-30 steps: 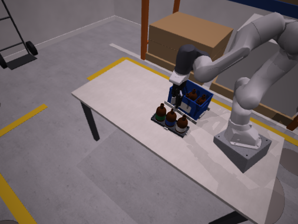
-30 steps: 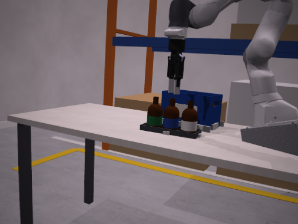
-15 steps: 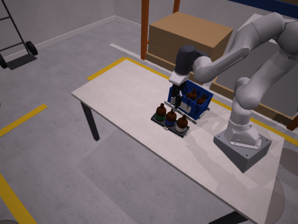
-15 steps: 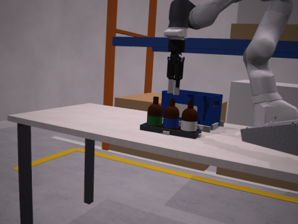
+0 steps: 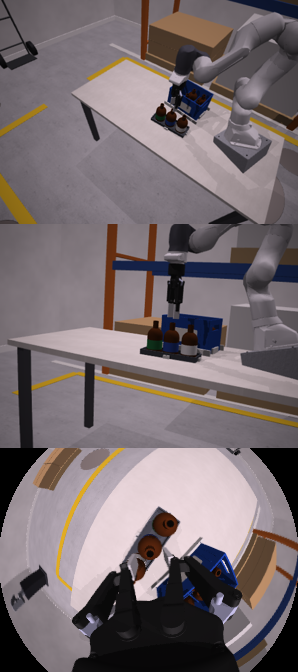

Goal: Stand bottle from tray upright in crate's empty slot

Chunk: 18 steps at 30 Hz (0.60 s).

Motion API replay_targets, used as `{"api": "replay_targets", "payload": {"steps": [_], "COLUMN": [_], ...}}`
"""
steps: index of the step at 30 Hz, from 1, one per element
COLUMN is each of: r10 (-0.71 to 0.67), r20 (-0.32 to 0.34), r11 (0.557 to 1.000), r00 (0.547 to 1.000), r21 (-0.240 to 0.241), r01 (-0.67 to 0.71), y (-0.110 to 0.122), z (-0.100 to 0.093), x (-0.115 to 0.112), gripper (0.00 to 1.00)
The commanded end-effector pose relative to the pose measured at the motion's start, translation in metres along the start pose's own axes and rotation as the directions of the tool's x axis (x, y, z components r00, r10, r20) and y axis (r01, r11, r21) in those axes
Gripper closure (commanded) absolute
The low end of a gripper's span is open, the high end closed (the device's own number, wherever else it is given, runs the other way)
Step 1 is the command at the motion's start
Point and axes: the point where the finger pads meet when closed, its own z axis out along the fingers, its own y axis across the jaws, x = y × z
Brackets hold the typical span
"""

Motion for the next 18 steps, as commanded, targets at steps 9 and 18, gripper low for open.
{"api": "replay_targets", "payload": {"steps": [9, 18], "r10": [0.003, 0.003], "r20": [0.001, 0.001], "r11": [1.0, 1.0], "r00": [1.0, 1.0], "r21": [-0.002, -0.002], "r01": [-0.003, -0.003], "y": [0.0002, 0.0002], "z": [0.0013, 0.0013], "x": [-0.0004, -0.0004], "gripper": [0.62, 0.62]}}
